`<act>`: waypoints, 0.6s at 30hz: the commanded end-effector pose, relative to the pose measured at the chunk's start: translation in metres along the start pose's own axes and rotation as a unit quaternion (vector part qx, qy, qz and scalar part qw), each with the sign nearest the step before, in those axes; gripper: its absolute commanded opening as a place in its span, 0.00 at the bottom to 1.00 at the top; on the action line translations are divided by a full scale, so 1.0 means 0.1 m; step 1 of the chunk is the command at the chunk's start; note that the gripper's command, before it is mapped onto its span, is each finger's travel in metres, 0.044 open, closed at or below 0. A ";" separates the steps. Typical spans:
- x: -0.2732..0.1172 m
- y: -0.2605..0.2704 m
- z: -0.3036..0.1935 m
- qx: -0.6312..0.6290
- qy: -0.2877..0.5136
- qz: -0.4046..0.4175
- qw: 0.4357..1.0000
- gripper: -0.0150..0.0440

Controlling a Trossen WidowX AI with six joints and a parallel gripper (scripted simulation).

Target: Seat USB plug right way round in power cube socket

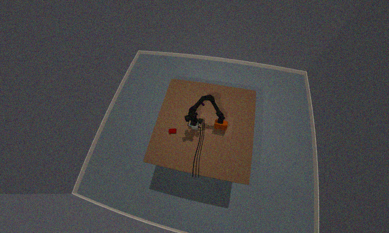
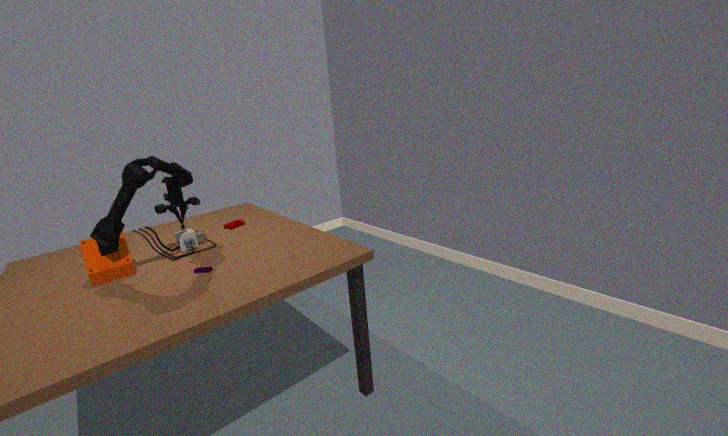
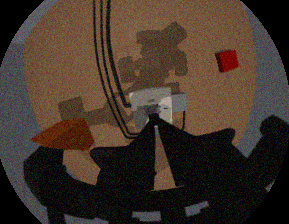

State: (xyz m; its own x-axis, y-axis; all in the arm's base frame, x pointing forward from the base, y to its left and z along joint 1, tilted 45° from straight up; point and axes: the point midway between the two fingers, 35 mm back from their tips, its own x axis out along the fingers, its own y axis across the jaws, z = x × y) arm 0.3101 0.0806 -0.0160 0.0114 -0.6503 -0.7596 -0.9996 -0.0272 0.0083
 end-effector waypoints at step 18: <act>0.02 0.00 0.02 -0.001 -0.011 0.000 1.000 0.25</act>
State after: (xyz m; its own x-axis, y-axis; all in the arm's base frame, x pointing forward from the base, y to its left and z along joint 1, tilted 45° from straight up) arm 0.3101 0.0800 -0.0184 0.0113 -0.6394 -0.7688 -0.9996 -0.0274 0.0081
